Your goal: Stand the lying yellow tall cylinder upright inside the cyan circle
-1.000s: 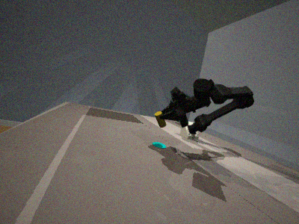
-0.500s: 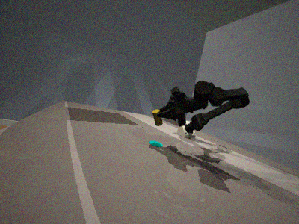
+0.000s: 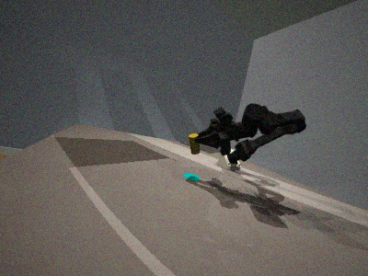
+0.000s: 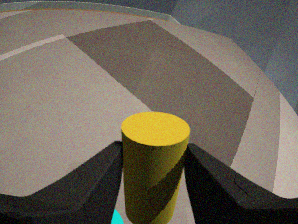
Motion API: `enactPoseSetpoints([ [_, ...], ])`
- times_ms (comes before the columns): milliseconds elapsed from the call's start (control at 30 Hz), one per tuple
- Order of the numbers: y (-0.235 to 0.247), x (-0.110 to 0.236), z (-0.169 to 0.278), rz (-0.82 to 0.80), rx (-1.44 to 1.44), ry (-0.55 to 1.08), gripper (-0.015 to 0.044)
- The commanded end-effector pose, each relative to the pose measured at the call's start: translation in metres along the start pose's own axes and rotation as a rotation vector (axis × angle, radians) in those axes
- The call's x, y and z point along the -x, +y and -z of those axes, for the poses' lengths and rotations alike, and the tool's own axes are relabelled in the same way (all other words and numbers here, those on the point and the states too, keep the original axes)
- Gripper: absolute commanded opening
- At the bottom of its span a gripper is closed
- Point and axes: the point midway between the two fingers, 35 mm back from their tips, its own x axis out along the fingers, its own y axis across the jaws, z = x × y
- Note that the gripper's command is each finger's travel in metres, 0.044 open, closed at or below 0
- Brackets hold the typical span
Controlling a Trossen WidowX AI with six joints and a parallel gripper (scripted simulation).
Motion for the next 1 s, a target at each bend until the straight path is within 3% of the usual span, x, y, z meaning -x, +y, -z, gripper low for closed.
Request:
enactPoseSetpoints([
  [0, -0.001, 0.002, -0.001, -0.002, -0.019, -0.030, 0.0105],
  [967, 0.000, 0.016, -0.003, -0.060, -0.138, -0.209, 0.0105],
])
